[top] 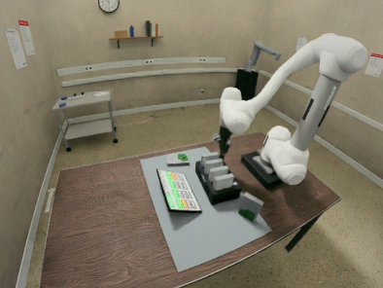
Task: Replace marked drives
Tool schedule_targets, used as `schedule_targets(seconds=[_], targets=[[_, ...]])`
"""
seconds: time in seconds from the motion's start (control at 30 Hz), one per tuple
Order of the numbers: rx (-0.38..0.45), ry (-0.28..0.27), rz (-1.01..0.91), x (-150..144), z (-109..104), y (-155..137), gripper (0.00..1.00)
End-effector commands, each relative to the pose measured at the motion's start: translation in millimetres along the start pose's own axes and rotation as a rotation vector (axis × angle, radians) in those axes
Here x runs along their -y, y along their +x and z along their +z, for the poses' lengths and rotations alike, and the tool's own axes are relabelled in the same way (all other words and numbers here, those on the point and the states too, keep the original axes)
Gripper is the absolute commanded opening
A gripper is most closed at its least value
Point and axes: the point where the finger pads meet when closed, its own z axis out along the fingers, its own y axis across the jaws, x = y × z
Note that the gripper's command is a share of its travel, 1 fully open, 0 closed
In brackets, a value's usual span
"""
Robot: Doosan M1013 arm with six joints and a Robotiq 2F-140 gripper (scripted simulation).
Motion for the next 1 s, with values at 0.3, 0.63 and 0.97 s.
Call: schedule_targets(seconds=[0.3, 0.63, 0.97], targets=[[-0.001, 0.000, 0.000, 0.0, 4.3, 0.4, 0.10], [-0.001, 0.000, 0.000, 0.0, 6.5, 0.4, 0.10], [-0.001, 0.000, 0.000, 0.0, 6.5, 0.4, 0.10]])
